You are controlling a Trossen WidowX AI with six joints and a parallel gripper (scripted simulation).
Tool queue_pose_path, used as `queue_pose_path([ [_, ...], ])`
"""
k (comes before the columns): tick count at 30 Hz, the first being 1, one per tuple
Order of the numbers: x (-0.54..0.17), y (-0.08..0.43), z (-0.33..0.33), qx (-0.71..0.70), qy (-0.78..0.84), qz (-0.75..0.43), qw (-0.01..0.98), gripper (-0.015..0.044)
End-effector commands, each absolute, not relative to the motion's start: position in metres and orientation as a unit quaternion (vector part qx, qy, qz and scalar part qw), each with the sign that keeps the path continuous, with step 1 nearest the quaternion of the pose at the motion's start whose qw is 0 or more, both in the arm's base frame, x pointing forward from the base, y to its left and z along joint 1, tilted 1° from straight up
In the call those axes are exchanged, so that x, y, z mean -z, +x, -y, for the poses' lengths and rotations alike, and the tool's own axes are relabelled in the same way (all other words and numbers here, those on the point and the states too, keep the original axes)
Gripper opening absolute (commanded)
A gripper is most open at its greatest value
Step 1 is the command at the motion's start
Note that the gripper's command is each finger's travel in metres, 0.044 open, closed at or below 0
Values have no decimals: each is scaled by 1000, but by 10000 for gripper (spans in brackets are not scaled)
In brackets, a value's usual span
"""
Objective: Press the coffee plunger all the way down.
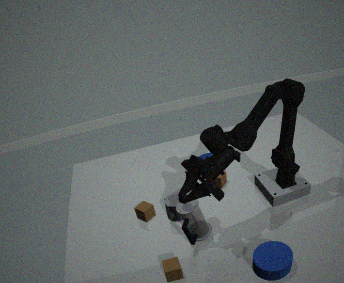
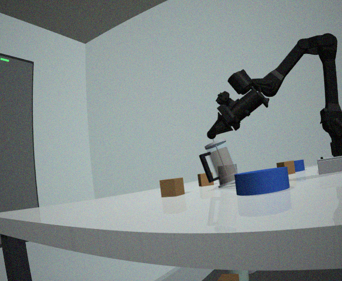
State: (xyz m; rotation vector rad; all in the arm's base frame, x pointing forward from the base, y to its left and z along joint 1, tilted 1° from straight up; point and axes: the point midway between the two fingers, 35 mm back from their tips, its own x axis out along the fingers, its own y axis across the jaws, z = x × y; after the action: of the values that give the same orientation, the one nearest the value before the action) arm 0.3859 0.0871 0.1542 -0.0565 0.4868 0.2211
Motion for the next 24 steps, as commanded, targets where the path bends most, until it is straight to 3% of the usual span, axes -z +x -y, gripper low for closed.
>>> queue_pose_path([
  [1,-154,386,-87,-109,-28,-241,964,121],
  [2,-154,386,-87,-109,-28,-241,964,121],
  [14,-154,386,-87,-109,-28,-241,964,436],
  [24,-181,373,-86,-110,-26,-242,964,440],
])
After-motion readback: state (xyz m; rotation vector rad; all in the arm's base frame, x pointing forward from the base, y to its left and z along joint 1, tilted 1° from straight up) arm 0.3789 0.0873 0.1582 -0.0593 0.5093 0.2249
